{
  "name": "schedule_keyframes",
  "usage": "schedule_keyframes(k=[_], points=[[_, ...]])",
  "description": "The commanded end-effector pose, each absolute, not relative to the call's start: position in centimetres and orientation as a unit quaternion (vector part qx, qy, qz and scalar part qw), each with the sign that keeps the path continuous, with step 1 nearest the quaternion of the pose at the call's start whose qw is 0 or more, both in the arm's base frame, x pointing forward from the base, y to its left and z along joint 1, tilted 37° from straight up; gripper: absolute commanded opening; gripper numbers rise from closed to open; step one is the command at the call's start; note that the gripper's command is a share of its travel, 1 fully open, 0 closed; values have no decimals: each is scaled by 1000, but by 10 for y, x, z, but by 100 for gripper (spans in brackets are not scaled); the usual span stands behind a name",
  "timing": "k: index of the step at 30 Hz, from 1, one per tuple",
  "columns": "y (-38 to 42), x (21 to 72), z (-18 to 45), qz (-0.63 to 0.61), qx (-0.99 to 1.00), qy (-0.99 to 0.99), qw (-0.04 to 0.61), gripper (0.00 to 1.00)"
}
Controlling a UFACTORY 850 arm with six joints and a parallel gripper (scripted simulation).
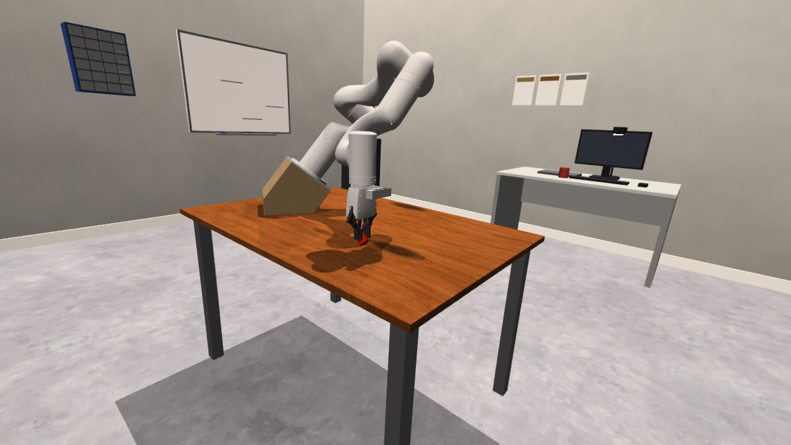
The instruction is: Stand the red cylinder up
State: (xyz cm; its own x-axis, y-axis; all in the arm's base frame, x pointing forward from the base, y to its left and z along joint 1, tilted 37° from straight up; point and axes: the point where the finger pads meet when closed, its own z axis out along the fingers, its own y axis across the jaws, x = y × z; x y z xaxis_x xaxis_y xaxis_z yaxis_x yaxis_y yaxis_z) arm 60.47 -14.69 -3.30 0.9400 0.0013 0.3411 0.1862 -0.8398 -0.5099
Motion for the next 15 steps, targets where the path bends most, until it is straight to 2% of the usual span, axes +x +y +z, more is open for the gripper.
schedule_keyframes(k=[1,15], points=[[-148,608,-32,-137,-949,-56,280,34],[-147,609,-31,-126,-949,-60,282,34]])
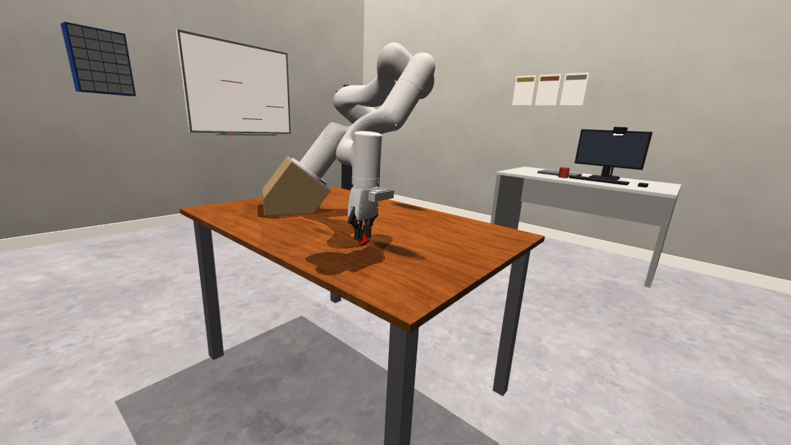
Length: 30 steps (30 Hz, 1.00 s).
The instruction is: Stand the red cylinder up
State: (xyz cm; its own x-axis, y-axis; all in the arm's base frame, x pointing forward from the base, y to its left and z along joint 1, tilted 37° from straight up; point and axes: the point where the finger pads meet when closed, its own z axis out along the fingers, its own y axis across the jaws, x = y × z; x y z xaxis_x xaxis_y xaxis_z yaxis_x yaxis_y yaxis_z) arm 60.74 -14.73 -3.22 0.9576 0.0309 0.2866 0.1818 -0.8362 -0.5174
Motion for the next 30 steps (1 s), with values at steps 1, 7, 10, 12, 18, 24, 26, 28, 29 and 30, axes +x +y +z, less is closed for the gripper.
schedule_keyframes(k=[1,7,10,12,18,24,26,28,29,30], points=[[-146,609,-31,-120,-949,-62,284,34],[-144,611,-31,-70,-953,-79,285,34],[-144,611,-31,-48,-955,-84,281,34],[-146,611,-31,-29,-957,-89,276,34],[-148,614,-31,-12,-958,-92,270,34],[-148,614,-31,-12,-958,-92,270,34],[-148,614,-31,-12,-958,-92,270,34],[-147,614,-31,-9,-958,-93,271,34],[-147,614,-31,-4,-958,-95,271,34],[-146,615,-31,5,-957,-99,272,34]])
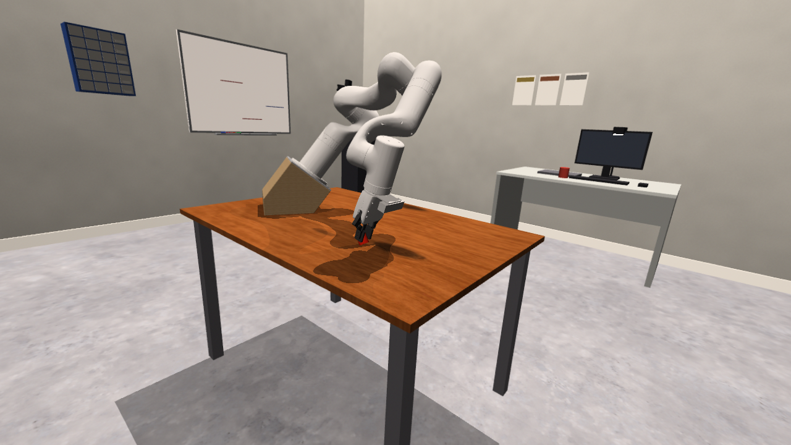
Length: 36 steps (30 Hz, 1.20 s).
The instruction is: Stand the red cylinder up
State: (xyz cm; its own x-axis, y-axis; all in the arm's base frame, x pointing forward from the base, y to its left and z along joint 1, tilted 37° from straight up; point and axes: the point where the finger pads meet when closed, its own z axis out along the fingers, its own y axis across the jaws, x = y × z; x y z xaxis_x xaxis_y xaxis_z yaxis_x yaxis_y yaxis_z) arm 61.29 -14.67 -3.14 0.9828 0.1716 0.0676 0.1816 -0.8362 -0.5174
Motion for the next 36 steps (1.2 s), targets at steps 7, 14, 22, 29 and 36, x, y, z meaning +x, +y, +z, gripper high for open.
schedule_keyframes(k=[7,14,22,29,36], points=[[-147,616,-31,110,-952,-126,257,34],[-146,619,-31,114,-952,-126,256,34],[-145,621,-32,132,-949,-133,255,34],[-144,623,-32,195,-938,-148,245,34],[-145,623,-32,204,-936,-150,242,34]])
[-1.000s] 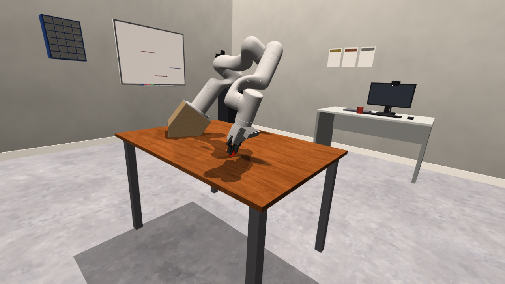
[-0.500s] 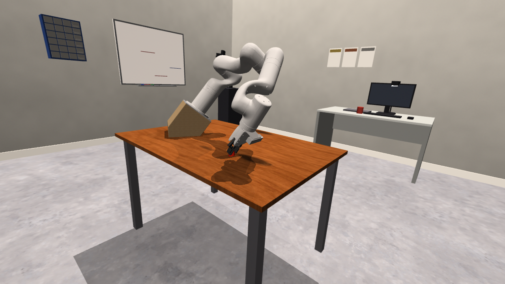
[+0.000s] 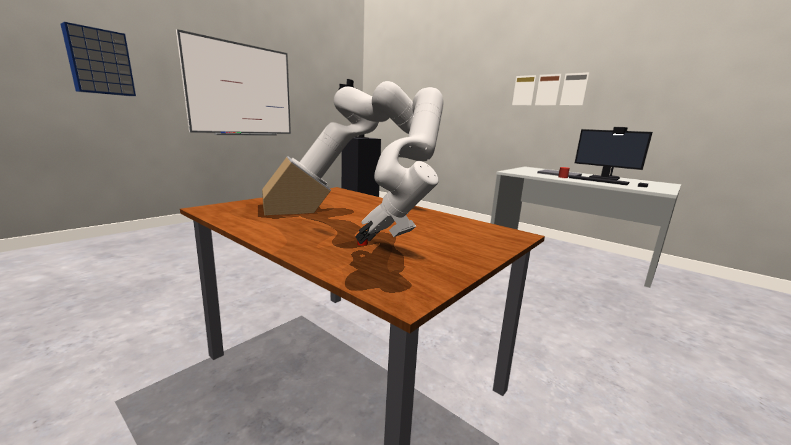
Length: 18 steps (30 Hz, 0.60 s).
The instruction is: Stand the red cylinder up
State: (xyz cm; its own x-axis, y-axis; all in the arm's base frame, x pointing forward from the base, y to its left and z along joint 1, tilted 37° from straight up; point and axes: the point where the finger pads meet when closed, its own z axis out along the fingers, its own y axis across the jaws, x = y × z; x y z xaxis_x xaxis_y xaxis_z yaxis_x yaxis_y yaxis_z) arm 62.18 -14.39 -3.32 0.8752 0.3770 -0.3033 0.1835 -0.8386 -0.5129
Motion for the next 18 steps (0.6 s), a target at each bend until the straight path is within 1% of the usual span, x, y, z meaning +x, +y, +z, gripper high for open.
schedule_keyframes(k=[1,18], points=[[-145,623,-32,204,-936,-150,242,34],[-136,627,-45,204,-936,-150,242,34]])
